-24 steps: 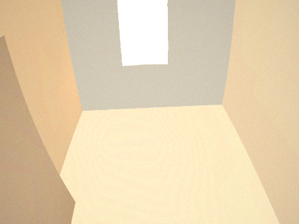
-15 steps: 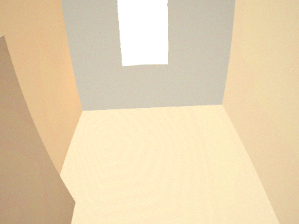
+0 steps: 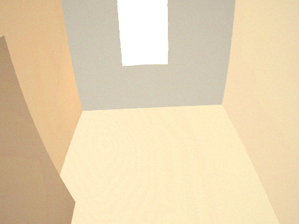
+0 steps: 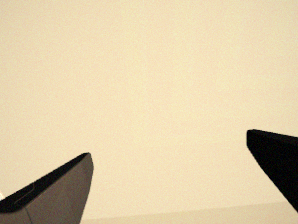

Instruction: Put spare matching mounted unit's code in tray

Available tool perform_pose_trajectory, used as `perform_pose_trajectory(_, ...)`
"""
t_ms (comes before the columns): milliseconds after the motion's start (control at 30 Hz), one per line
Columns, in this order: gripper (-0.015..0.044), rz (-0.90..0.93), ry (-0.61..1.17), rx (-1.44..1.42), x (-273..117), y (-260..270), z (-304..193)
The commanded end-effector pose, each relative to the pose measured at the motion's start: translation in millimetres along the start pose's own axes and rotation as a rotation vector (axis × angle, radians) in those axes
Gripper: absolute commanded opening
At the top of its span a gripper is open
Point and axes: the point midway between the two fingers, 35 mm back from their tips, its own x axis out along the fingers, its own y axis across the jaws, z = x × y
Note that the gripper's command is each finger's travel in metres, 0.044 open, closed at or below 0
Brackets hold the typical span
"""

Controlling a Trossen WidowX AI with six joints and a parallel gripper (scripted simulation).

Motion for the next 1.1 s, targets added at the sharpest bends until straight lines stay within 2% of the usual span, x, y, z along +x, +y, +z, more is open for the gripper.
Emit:
perform_pose_trajectory(0,0.044,-0.139,0.033,-0.009,-5.6,-47.6,-27.5)
perform_pose_trajectory(433,0.044,-0.47,0.115,-0.042,-49.0,-150.7,-84.2)
perform_pose_trajectory(700,0.044,-0.708,0.191,-0.083,-97.5,-224.4,-117.8)
perform_pose_trajectory(1067,0.044,-0.978,0.258,-0.199,-171.7,-298.9,-132.7)
